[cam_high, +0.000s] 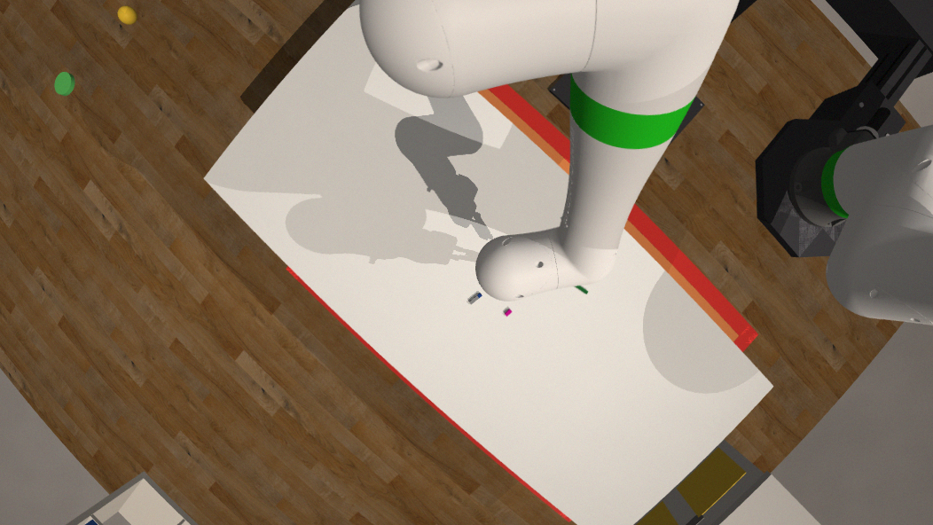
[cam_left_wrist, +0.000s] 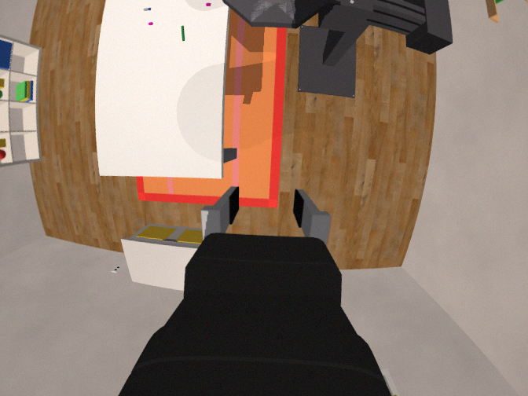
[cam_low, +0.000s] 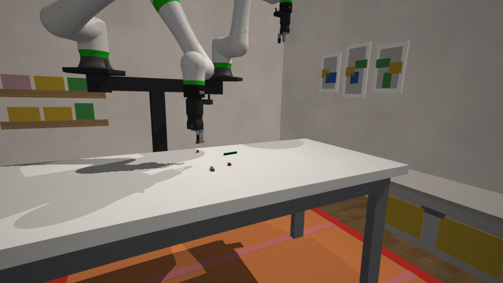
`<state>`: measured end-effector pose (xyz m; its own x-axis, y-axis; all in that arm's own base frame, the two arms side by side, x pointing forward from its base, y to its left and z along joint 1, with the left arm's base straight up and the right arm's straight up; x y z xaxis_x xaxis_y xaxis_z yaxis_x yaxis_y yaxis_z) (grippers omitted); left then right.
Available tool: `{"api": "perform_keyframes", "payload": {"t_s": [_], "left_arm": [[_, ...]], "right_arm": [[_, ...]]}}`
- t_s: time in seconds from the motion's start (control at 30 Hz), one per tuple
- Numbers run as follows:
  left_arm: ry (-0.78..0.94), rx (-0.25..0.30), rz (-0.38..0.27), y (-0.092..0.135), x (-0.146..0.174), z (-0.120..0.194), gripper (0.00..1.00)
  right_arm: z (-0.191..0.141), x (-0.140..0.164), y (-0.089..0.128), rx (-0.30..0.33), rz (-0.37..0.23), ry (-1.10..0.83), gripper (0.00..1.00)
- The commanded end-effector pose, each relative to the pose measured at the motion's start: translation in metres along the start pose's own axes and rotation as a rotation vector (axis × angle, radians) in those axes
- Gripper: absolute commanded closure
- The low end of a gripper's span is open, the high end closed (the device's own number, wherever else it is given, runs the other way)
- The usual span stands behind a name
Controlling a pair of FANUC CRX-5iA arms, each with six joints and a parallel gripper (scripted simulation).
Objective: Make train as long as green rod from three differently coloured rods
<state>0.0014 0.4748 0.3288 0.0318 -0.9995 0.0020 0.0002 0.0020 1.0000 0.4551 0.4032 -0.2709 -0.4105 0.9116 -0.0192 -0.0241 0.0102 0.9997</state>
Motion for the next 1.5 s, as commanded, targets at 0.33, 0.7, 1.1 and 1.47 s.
{"api": "perform_keyframes", "payload": {"t_s": [0.33, 0.7, 1.1, 1.47], "left_arm": [[0.000, 0.000, -0.002, 0.001, 0.000, 0.000, 0.00], [0.000, 0.000, -0.002, 0.001, 0.000, 0.000, 0.00], [0.000, 0.000, -0.002, 0.001, 0.000, 0.000, 0.00], [0.000, 0.000, -0.002, 0.001, 0.000, 0.000, 0.00]], "right_arm": [[0.007, -0.002, 0.000, 0.012, 0.023, 0.447, 0.76], [0.012, -0.007, 0.000, 0.008, 0.025, 0.745, 0.76], [0.019, -0.014, -0.001, 0.004, 0.026, 1.073, 0.76], [0.027, -0.022, -0.001, 0.000, 0.028, 1.383, 0.76]]}}
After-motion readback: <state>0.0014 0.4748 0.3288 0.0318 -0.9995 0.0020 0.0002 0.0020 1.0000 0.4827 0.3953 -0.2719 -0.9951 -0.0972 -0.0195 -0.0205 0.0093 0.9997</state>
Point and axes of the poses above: on each arm, the point where the finger pads meet when closed, its own y axis back along the fingers, its own z axis across the jaws, x = y × z, the point moved 4 cm from there along y, back along the fingers, and after that the axes turned 2 degrees about y, right-handed, at the moved point
